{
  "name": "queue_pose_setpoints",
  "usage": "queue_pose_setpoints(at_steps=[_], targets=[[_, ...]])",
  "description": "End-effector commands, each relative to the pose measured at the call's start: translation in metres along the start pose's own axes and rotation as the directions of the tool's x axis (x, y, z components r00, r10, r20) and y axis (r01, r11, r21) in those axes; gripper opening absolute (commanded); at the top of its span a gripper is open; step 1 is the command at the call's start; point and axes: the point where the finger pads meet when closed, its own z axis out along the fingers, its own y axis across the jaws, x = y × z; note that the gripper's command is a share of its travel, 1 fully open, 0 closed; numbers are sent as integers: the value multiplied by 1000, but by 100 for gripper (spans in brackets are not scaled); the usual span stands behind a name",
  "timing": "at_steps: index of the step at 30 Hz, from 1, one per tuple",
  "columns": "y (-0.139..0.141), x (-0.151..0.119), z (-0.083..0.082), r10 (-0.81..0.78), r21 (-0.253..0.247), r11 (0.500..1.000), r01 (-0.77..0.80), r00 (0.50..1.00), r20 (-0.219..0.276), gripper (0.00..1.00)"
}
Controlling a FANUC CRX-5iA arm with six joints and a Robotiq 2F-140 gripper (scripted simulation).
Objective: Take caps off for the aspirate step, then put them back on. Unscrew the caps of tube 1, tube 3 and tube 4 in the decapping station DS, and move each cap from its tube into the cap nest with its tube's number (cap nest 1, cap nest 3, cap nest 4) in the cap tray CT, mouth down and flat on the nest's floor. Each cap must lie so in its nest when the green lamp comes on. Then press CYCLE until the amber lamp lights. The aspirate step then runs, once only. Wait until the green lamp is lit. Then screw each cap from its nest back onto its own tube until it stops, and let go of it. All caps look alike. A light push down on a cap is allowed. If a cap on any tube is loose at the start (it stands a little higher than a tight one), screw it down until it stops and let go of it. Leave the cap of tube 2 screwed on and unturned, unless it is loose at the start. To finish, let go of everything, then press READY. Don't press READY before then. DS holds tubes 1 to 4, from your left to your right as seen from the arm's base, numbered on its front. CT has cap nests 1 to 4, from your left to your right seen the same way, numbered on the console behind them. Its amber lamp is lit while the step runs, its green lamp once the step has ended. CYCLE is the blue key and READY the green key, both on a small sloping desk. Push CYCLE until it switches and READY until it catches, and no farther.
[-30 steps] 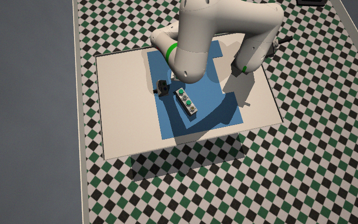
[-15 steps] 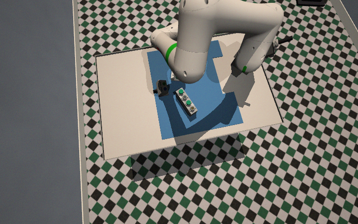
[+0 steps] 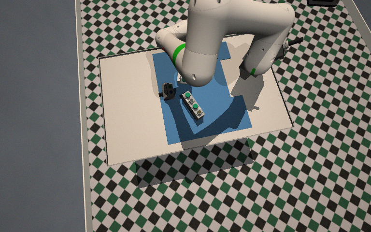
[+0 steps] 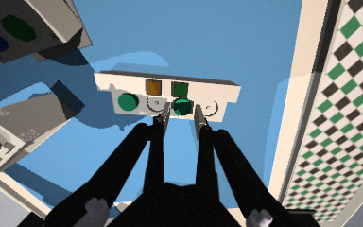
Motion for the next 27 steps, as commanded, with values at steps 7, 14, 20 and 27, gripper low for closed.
queue_pose_setpoints(at_steps=[7,14,20,27], targets=[[0,0,-51,0,0,1000,0,1000,0,29],[0,0,-76,0,0,1000,0,1000,0,29],[0,0,-106,0,0,1000,0,1000,0,29],[0,0,-124,0,0,1000,0,1000,0,29]])
